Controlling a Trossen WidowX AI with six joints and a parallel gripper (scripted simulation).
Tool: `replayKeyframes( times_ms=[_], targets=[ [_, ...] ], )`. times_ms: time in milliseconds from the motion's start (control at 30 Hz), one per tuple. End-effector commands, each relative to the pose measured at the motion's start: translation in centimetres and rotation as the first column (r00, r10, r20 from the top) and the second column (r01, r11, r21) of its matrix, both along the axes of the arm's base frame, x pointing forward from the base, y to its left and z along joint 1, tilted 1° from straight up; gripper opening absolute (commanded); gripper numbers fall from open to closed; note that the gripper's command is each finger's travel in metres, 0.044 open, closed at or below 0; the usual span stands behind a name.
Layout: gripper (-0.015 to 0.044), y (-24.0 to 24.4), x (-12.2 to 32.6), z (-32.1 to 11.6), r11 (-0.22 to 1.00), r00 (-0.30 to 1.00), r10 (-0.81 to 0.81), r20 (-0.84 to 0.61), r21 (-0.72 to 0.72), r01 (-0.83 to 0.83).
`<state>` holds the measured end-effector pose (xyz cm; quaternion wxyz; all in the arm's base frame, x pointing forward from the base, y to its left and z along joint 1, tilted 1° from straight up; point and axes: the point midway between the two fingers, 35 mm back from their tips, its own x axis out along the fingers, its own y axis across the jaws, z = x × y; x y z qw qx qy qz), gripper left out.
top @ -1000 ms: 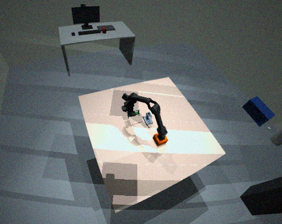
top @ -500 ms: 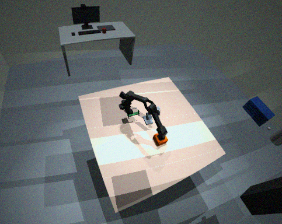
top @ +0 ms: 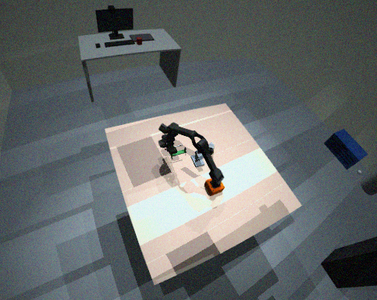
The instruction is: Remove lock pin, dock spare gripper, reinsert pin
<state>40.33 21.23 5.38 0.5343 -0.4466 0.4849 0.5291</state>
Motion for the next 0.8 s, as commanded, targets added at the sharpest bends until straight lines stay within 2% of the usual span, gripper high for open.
replayKeyframes(
  times_ms=[0,767],
  targets=[
    [0.0,0.0,0.1,-0.5,1.0,1.0,0.006,0.001,0.0,-0.006],
    [0.0,0.1,0.2,-4.0,1.0,1.0,0.006,-0.001,-0.001,-0.006]
  ],
)
